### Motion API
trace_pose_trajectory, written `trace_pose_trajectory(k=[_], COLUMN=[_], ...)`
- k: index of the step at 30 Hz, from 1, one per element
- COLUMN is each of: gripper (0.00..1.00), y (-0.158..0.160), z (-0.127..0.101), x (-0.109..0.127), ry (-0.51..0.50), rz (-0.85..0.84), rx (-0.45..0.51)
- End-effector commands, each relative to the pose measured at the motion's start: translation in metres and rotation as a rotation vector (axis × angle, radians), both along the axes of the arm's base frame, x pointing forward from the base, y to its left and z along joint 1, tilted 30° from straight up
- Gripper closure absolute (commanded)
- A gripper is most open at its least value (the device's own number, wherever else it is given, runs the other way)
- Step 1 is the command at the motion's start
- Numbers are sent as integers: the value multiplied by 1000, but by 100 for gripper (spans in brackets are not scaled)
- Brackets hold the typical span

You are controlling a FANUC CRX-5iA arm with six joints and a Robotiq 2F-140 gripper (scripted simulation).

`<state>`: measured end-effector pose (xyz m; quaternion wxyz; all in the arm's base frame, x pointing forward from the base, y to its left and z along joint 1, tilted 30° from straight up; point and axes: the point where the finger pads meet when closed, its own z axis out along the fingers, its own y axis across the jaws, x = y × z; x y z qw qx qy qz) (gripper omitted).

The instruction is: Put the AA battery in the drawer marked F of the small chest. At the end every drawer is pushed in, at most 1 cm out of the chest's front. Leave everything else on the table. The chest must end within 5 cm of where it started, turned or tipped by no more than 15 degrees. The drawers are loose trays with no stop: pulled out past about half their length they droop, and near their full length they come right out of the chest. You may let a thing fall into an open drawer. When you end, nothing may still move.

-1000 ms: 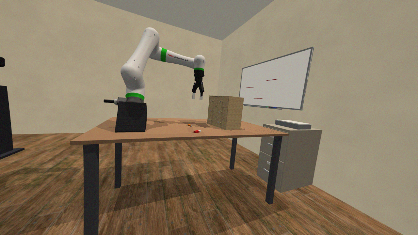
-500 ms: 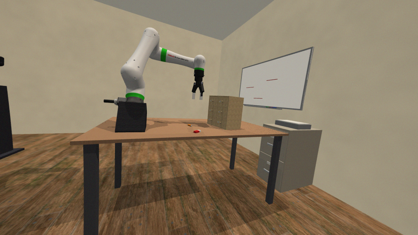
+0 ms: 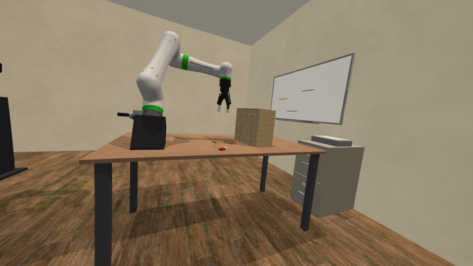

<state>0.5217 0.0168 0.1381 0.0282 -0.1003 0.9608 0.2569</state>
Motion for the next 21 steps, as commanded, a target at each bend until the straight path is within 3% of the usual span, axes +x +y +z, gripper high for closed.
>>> trace_pose_trajectory(k=[1,10,21], gripper=[0,0,0], y=[0,-20,-127], z=[0,-1,-5], x=[0,4,24], ry=[0,0,0], rz=[0,0,0], rx=[0,0,0])
